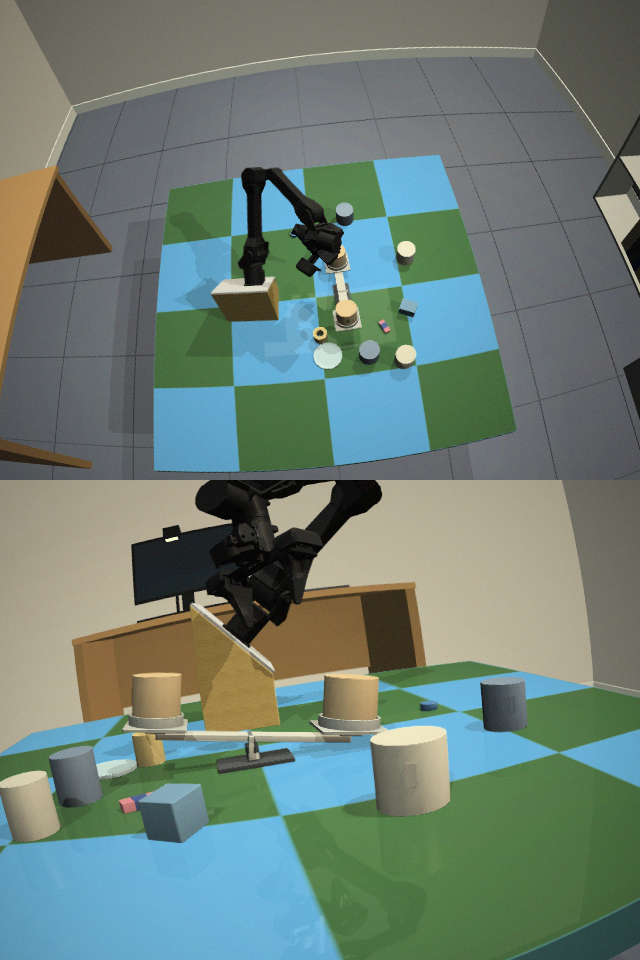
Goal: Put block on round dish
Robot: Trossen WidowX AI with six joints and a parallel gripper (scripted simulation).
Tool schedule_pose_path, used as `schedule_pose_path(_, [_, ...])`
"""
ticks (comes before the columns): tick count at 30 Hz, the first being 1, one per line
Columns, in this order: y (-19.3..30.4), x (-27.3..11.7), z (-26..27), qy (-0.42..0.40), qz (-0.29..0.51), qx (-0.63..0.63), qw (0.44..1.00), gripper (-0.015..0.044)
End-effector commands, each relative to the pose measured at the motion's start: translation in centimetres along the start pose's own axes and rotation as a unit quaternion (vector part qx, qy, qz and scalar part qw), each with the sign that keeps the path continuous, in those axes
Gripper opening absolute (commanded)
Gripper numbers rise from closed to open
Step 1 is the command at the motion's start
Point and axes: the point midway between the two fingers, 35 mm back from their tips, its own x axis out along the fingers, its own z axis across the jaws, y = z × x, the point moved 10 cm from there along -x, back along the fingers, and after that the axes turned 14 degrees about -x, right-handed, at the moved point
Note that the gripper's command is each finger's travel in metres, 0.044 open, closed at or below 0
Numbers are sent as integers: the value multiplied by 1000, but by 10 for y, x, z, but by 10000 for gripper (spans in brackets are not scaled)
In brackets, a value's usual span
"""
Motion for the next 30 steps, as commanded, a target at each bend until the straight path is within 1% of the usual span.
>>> schedule_pose_path(1, [-4,13,18,23,21,67,997,440])
schedule_pose_path(12, [-3,50,65,84,51,215,972,440])
schedule_pose_path(21, [6,78,100,128,57,341,929,440])
schedule_pose_path(30, [7,80,102,131,57,351,926,440])
